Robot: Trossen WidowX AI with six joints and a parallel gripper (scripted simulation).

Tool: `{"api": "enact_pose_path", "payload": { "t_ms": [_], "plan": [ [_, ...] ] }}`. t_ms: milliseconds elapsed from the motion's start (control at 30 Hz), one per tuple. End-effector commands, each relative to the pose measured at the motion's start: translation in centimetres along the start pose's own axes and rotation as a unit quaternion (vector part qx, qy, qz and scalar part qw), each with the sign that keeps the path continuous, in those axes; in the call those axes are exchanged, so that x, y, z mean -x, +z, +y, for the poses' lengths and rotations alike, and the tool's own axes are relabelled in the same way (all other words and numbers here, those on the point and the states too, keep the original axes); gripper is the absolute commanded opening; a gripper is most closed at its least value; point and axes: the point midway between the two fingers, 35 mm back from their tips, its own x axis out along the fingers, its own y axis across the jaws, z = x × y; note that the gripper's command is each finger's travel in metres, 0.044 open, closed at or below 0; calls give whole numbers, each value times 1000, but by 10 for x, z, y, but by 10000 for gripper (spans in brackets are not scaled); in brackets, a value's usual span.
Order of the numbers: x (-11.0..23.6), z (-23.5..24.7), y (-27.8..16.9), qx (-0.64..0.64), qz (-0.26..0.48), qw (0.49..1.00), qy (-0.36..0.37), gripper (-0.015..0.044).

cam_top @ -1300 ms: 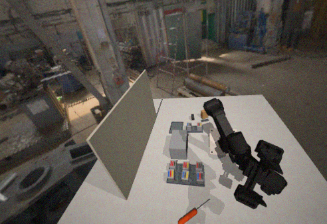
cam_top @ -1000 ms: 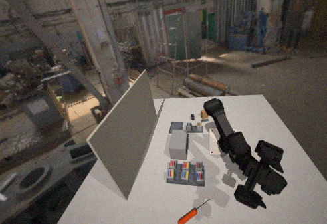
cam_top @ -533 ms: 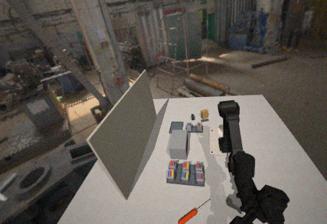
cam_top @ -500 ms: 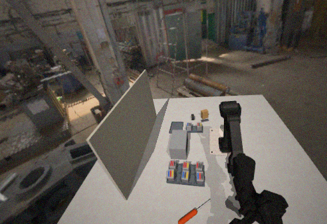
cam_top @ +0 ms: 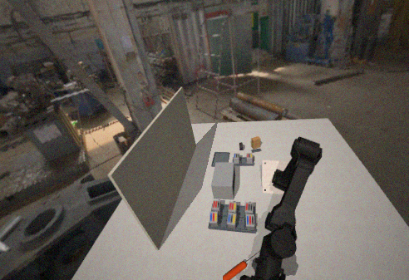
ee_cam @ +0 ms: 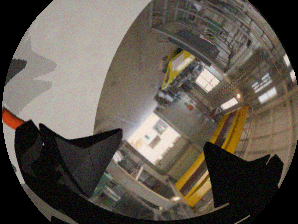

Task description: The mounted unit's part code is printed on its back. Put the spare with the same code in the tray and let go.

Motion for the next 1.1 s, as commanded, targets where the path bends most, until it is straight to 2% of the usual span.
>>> {"api": "enact_pose_path", "payload": {
  "t_ms": [0, 233, 400, 567, 700, 867, 1067],
  "plan": [
    [-13, 51, -30, -36, 21, 995, 94, 440],
    [-1, 144, -100, -142, 101, 950, 258, 440],
    [35, 200, -155, -238, 193, 885, 351, 440],
    [83, 241, -200, -328, 285, 801, 412, 440],
    [136, 274, -231, -407, 355, 707, 456, 440],
    [208, 300, -258, -506, 441, 568, 476, 440],
    [300, 310, -272, -639, 533, 340, 438, 440]
  ]
}}
